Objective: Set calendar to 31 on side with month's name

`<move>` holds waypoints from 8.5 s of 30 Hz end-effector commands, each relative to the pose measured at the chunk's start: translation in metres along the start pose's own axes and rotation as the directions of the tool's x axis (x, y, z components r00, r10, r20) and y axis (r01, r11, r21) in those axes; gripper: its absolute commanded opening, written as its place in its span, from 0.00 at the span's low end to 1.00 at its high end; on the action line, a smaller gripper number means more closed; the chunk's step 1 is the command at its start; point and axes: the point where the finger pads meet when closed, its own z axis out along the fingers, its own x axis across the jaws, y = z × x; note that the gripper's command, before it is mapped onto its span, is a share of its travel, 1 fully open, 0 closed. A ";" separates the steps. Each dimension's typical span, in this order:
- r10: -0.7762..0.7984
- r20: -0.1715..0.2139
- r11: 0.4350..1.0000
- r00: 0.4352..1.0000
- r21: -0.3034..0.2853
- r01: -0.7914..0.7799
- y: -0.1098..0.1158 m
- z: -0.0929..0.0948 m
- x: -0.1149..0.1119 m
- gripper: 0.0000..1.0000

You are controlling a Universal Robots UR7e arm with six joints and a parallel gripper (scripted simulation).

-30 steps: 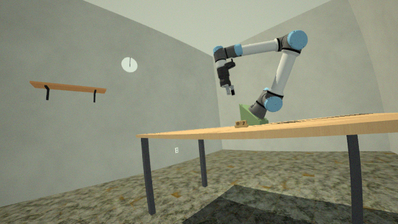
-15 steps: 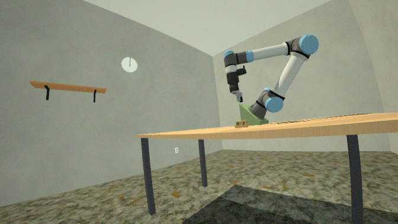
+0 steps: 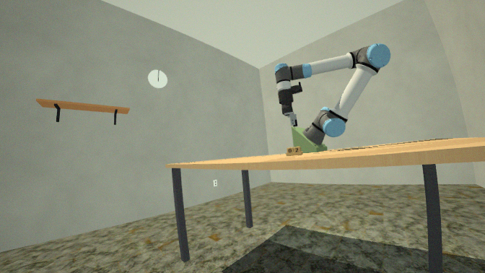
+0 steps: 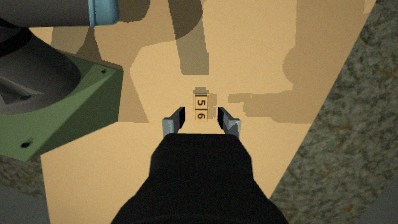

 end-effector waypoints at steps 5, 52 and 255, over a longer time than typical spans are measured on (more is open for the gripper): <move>-0.002 0.000 1.000 1.000 0.002 0.002 -0.001 0.002 0.000 1.00; -0.001 0.000 1.000 1.000 0.002 0.001 -0.001 0.049 0.000 0.90; -0.001 0.000 1.000 1.000 0.001 0.001 -0.001 0.130 -0.001 0.90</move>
